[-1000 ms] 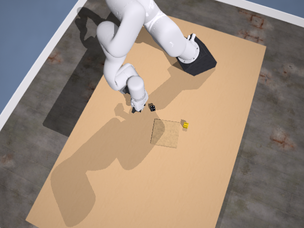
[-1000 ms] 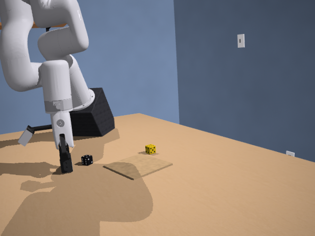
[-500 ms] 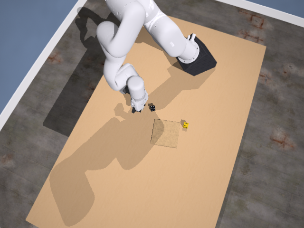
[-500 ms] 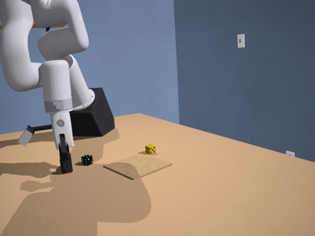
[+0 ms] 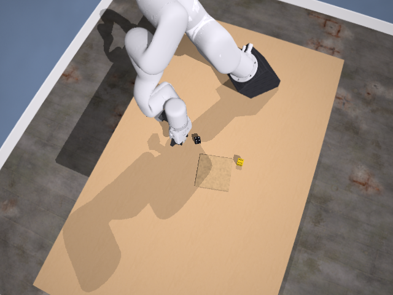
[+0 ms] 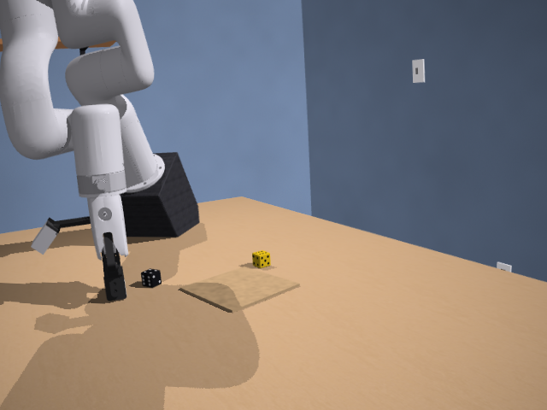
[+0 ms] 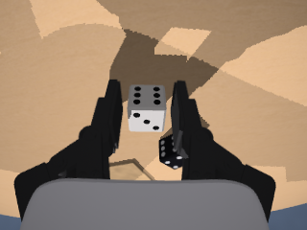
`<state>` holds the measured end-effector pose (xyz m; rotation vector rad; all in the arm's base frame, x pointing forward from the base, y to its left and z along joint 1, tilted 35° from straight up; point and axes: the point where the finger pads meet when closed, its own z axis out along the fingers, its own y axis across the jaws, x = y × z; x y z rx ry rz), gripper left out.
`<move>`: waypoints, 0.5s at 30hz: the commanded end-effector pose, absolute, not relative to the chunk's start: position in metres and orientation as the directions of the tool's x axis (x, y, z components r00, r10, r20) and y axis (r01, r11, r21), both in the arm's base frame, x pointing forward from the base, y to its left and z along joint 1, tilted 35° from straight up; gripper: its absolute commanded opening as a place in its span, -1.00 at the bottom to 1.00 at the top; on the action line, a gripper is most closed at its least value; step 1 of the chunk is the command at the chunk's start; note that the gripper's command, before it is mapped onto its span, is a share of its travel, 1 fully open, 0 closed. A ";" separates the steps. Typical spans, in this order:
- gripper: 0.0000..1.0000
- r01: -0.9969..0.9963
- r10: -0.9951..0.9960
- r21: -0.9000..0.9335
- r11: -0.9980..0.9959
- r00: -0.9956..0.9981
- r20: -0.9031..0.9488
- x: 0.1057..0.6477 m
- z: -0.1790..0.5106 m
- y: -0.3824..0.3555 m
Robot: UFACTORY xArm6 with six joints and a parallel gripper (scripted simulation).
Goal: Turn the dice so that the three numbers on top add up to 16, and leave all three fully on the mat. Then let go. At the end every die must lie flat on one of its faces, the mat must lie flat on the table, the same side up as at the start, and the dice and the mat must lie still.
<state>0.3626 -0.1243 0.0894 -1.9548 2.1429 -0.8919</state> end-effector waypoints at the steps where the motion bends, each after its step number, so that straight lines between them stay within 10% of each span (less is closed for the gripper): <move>1: -0.17 -0.875 -0.939 -0.484 0.000 -0.167 0.302 0.363 0.090 -0.124; 2: -0.17 -0.875 -0.939 -0.484 0.000 -0.167 0.302 0.363 0.090 -0.124; 3: -0.58 -0.875 -0.939 -0.484 0.000 -0.167 0.302 0.363 0.090 -0.124; 15: -0.58 -0.875 -0.939 -0.484 0.000 -0.167 0.302 0.363 0.090 -0.124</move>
